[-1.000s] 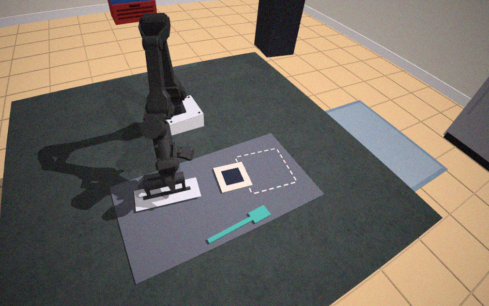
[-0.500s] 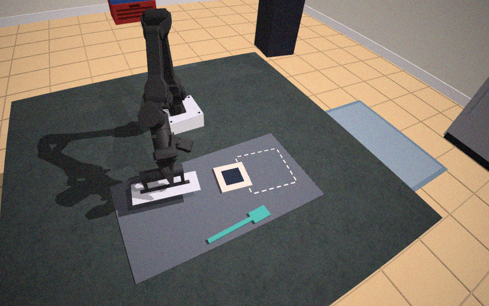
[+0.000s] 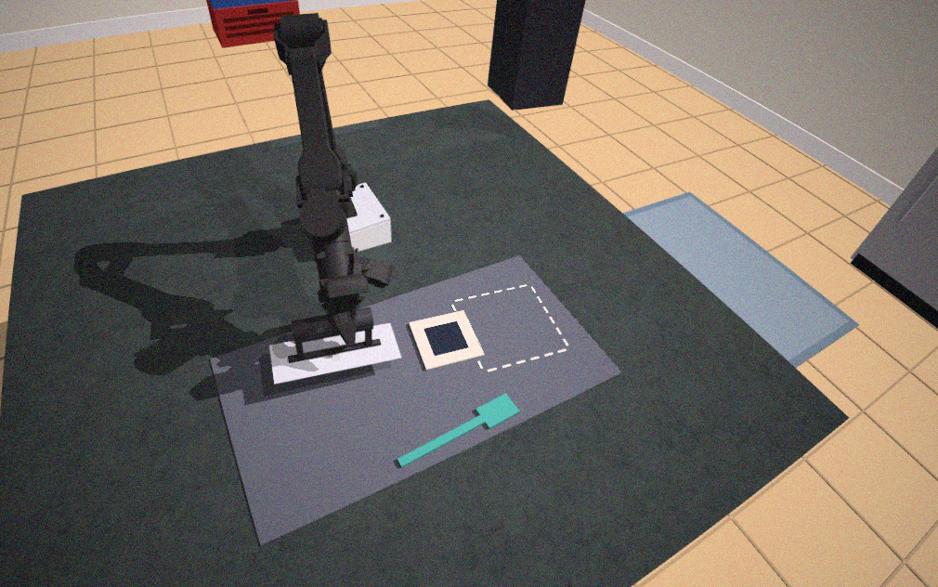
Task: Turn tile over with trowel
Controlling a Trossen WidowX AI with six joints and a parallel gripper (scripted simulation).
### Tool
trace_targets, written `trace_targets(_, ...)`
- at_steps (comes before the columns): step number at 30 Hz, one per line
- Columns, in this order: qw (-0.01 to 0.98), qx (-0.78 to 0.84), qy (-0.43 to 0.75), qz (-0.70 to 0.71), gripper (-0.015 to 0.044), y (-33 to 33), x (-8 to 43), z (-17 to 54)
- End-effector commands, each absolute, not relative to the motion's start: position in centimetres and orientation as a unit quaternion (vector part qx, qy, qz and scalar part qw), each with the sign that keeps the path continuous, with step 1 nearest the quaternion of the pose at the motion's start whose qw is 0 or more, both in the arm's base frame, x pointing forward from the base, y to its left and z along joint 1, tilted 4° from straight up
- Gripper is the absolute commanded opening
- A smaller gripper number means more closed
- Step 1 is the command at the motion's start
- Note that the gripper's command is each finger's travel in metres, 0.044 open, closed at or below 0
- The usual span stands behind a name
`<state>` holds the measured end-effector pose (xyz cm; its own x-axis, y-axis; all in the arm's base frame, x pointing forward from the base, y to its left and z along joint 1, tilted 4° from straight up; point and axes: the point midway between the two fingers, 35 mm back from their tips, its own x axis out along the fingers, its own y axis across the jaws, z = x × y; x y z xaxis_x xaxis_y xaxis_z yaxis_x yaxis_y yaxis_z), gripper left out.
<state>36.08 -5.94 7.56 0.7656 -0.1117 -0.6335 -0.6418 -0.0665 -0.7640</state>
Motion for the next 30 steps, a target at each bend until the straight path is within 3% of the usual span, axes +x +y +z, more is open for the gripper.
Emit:
trace_targets(1,0.620,-0.710,0.266,0.201,0.0000,-4.5,35.7,7.8)
trace_targets(30,0.611,-0.719,0.266,0.198,0.0000,-3.3,35.1,4.3)
